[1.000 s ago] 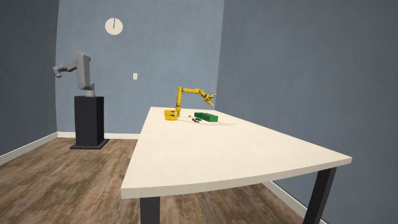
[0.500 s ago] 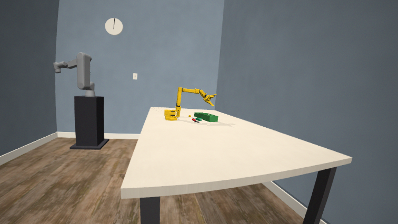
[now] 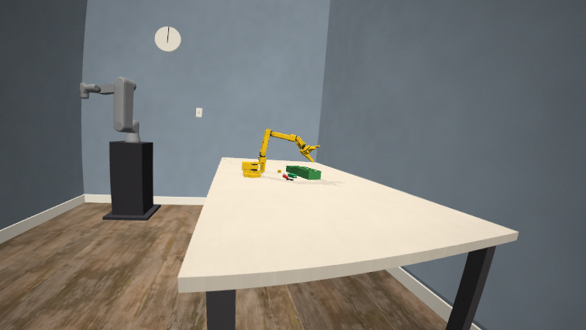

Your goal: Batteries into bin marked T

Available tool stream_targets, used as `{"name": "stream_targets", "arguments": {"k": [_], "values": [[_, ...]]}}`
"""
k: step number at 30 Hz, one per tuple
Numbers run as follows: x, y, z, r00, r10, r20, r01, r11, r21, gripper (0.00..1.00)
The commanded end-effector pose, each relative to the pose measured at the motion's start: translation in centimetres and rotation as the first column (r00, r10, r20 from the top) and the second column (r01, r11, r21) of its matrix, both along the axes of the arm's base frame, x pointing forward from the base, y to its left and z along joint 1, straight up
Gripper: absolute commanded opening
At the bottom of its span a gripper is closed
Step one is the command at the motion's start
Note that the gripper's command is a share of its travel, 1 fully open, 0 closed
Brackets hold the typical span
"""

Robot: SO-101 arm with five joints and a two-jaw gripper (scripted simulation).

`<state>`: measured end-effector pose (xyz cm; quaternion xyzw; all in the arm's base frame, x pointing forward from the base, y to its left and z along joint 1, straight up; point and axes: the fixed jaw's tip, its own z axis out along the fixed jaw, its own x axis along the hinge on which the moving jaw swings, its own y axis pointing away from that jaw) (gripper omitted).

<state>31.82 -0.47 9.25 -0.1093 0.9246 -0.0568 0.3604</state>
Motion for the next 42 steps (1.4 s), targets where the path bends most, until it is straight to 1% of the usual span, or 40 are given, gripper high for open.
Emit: {"name": "stream_targets", "arguments": {"k": [1,5,9,42], "values": [[0.7,0.2,0.7,0.999,0.014,0.040,-0.014,1.000,-0.006,1.00],[0.6,0.2,-0.4,1.000,0.014,0.001,-0.014,1.000,-0.004,1.00],[0.5,0.2,-0.9,1.000,0.014,-0.016,-0.014,1.000,-0.004,1.00],[0.5,0.2,-1.0,1.000,0.014,-0.020,-0.014,1.000,-0.004,1.00]]}}
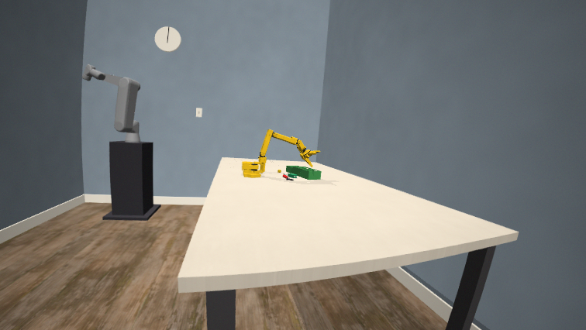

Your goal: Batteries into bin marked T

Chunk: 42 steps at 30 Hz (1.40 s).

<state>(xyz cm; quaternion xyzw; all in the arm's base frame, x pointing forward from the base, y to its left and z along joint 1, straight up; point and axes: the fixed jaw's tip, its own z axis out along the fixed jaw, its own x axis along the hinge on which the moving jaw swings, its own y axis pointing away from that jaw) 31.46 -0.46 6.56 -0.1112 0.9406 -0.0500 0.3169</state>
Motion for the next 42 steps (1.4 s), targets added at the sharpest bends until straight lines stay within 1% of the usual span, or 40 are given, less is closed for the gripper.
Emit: {"name": "stream_targets", "arguments": {"k": [1,27,31,38,40,42], "values": [[0.8,0.2,1.7,0.997,0.014,0.074,-0.014,1.000,-0.007,1.00],[0.8,0.4,1.7,0.997,0.014,0.070,-0.014,1.000,-0.003,1.00],[0.8,1.2,1.7,0.999,0.016,0.050,-0.017,1.000,0.018,1.00],[0.5,4.3,1.8,0.999,0.021,-0.030,-0.018,0.996,0.085,1.00],[0.5,4.3,1.8,0.999,0.021,-0.030,-0.018,0.996,0.085,1.00],[0.2,5.3,1.8,0.998,0.022,-0.058,-0.016,0.994,0.104,1.00]]}}
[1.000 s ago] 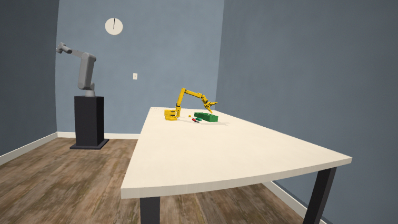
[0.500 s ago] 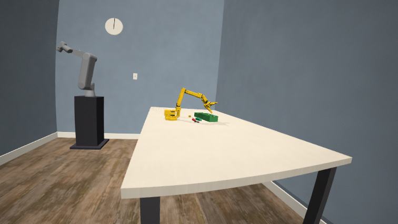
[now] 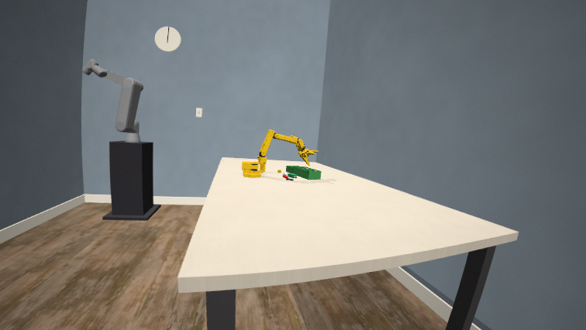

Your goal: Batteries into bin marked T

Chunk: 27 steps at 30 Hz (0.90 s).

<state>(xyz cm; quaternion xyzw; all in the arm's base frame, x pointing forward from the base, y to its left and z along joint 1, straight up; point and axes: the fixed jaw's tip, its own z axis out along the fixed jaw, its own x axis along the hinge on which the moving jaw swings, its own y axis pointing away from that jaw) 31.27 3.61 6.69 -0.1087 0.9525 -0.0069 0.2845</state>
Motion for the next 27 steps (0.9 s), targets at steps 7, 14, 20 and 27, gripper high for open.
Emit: {"name": "stream_targets", "arguments": {"k": [7,14,20,27], "values": [[-0.4,3.7,1.8,0.999,0.001,-0.054,0.003,0.998,0.067,1.00],[-0.5,4.1,1.8,0.998,0.000,-0.068,0.004,0.997,0.073,1.00],[-0.5,4.1,1.8,0.998,0.000,-0.068,0.004,0.997,0.073,1.00],[-0.5,4.1,1.8,0.998,0.000,-0.068,0.004,0.997,0.073,1.00]]}}
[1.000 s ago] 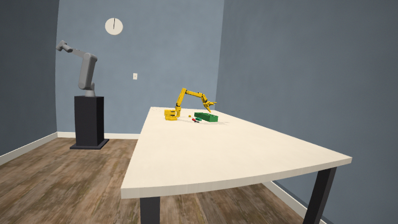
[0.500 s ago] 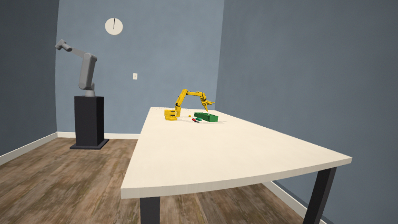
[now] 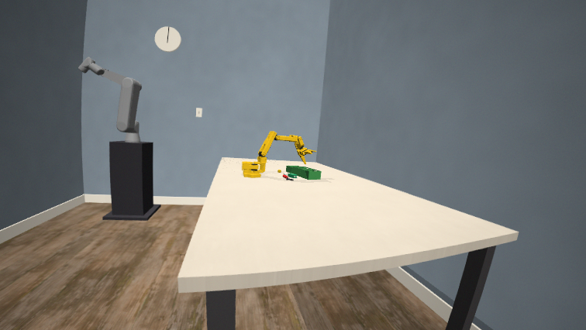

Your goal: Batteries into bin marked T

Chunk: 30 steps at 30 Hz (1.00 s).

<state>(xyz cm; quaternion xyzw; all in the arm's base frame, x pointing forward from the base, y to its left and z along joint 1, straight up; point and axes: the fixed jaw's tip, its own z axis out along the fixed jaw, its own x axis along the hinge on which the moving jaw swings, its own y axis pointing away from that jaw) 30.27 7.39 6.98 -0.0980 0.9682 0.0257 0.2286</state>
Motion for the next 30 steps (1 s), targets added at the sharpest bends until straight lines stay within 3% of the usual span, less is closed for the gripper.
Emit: {"name": "stream_targets", "arguments": {"k": [1,30], "values": [[0.45,0.37,1.53,0.998,0.001,0.055,-0.002,1.000,0.017,1.00],[0.16,0.30,1.51,0.999,-0.012,0.035,0.012,1.000,0.020,1.00]]}}
